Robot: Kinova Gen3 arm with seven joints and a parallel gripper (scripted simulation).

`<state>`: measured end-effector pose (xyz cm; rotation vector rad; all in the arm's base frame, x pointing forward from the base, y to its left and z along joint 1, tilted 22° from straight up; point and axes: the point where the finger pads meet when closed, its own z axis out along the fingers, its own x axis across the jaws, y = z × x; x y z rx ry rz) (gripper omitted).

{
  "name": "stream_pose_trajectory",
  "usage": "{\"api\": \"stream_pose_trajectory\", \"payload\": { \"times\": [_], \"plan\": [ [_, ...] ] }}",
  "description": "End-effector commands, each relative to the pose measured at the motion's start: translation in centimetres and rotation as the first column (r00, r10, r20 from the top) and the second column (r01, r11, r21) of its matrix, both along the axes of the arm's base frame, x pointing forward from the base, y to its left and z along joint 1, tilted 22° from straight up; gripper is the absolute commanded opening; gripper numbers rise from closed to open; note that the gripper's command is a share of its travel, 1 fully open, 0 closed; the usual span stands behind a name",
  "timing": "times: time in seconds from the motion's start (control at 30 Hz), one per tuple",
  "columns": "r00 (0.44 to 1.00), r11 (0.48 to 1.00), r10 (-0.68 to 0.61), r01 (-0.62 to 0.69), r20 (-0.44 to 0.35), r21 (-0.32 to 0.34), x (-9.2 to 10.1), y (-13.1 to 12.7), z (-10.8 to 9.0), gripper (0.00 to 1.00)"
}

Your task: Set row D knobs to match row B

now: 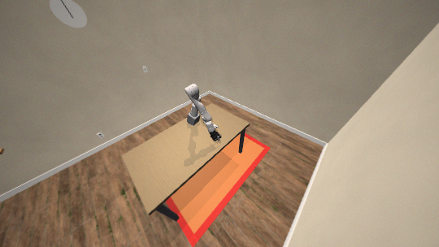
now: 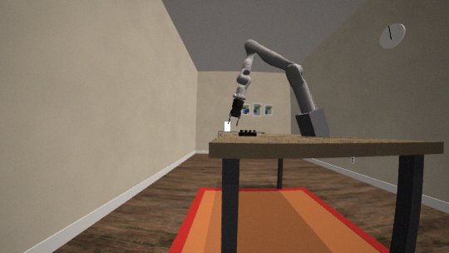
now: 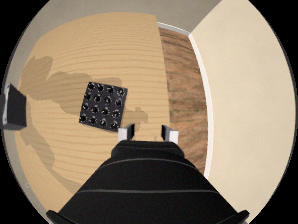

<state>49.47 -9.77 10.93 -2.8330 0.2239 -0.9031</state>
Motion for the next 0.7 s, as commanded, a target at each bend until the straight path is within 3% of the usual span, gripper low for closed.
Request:
{"api": "stream_pose_trajectory", "payload": {
  "times": [0.0, 0.17, 0.23, 0.53, 0.67],
  "plan": [
    [1.0, 1.0, -0.003, 0.003, -0.002, 0.004, 0.0, 0.3, 0.2, 1.0],
    [1.0, 1.0, -0.003, 0.003, -0.002, 0.004, 0.0, 0.3, 0.2, 1.0],
    [0.999, 1.0, -0.012, 0.013, -0.032, 0.011, -1.1, 0.9, -0.4, 1.0],
    [1.0, 1.0, -0.016, 0.017, -0.026, 0.01, -0.7, 0.7, -0.2, 1.0],
    [0.998, 1.0, -0.026, 0.026, -0.054, 0.015, -1.8, 1.3, -0.8, 1.0]
  ]
}}
